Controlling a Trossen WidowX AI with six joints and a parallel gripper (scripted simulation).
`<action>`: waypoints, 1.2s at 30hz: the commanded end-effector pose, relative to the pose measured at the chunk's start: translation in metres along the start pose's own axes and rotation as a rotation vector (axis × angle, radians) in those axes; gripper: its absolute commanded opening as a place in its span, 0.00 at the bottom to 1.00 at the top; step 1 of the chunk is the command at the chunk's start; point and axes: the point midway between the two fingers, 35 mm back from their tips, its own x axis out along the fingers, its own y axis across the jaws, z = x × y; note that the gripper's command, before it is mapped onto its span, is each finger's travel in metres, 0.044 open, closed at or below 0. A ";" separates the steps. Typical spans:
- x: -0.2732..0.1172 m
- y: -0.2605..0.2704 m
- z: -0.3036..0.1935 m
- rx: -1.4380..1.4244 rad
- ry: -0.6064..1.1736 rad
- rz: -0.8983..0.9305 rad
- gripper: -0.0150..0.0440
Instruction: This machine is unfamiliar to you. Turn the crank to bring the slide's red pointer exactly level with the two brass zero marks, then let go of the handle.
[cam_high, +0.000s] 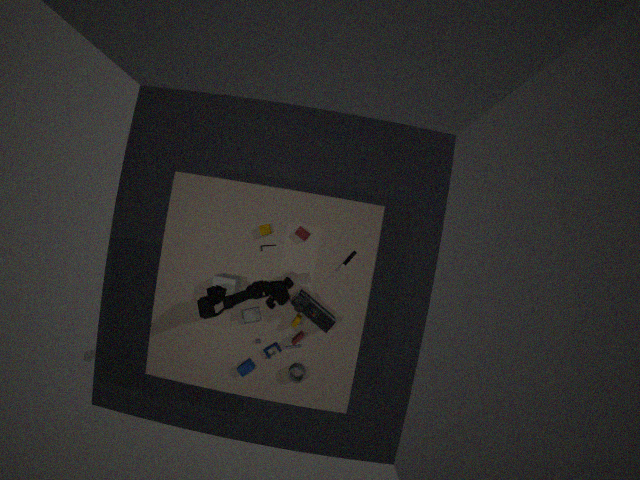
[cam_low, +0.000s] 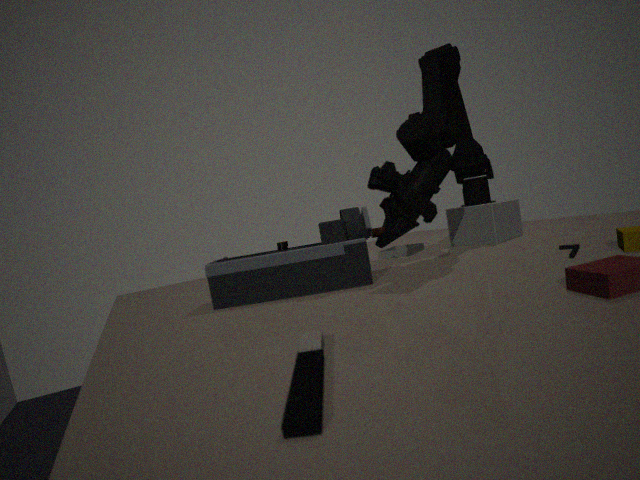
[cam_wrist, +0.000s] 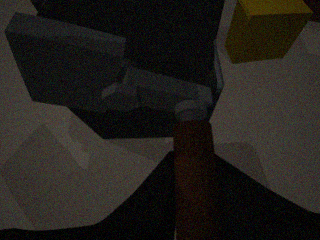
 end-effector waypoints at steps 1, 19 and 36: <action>0.000 0.000 0.000 0.005 -0.003 -0.001 0.25; 0.005 0.004 -0.006 0.005 -0.003 0.000 0.25; 0.010 0.011 -0.010 0.005 -0.003 0.000 0.25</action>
